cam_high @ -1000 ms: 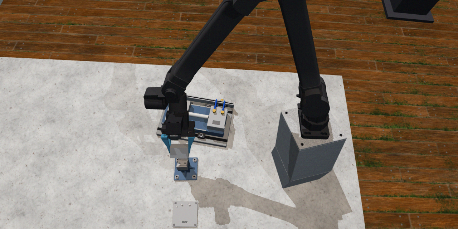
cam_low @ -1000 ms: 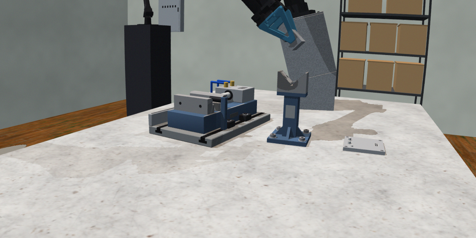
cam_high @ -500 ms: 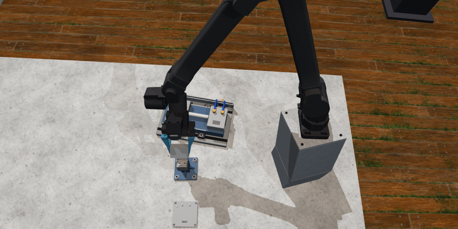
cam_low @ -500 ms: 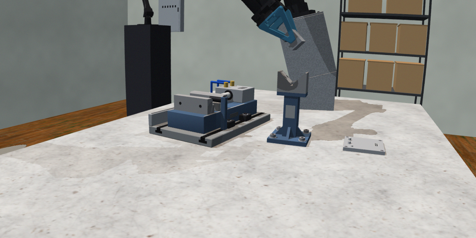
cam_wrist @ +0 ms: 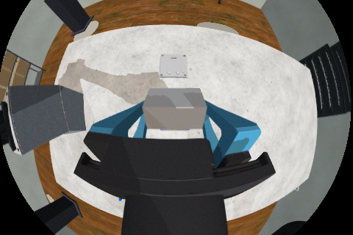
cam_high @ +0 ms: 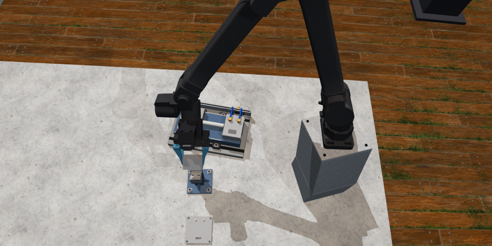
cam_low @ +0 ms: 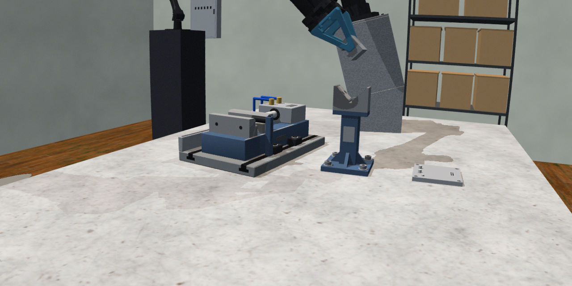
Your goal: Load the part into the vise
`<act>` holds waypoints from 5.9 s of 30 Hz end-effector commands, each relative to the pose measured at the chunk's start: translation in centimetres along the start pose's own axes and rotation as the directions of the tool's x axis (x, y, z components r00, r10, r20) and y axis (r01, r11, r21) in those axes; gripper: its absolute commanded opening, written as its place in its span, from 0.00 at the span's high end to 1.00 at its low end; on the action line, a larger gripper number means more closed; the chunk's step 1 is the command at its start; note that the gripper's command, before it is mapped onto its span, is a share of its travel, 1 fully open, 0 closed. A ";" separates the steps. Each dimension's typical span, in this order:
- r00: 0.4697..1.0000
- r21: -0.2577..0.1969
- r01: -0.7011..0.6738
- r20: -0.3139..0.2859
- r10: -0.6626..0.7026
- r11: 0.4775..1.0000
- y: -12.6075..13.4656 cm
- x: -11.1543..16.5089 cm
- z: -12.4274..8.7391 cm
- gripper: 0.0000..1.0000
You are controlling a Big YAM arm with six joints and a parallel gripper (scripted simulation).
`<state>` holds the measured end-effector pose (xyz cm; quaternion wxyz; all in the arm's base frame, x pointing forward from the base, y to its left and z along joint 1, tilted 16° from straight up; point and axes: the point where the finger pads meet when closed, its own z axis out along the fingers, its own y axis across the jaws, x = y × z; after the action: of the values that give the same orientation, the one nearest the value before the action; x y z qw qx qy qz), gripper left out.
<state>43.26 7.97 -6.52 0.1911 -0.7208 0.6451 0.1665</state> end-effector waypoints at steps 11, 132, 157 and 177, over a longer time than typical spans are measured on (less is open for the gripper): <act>1.000 0.013 0.014 0.008 -0.014 1.000 -1.3 -0.1 -0.6 1.00; 1.000 0.022 0.020 0.006 -0.020 1.000 -1.0 5.3 5.0 1.00; 1.000 0.025 0.020 0.005 -0.020 0.999 -1.2 5.4 5.0 1.00; 1.000 0.025 0.020 0.005 -0.020 0.999 -1.2 5.4 5.0 1.00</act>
<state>43.76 6.03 -13.81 0.1894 -0.7202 0.6455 0.1696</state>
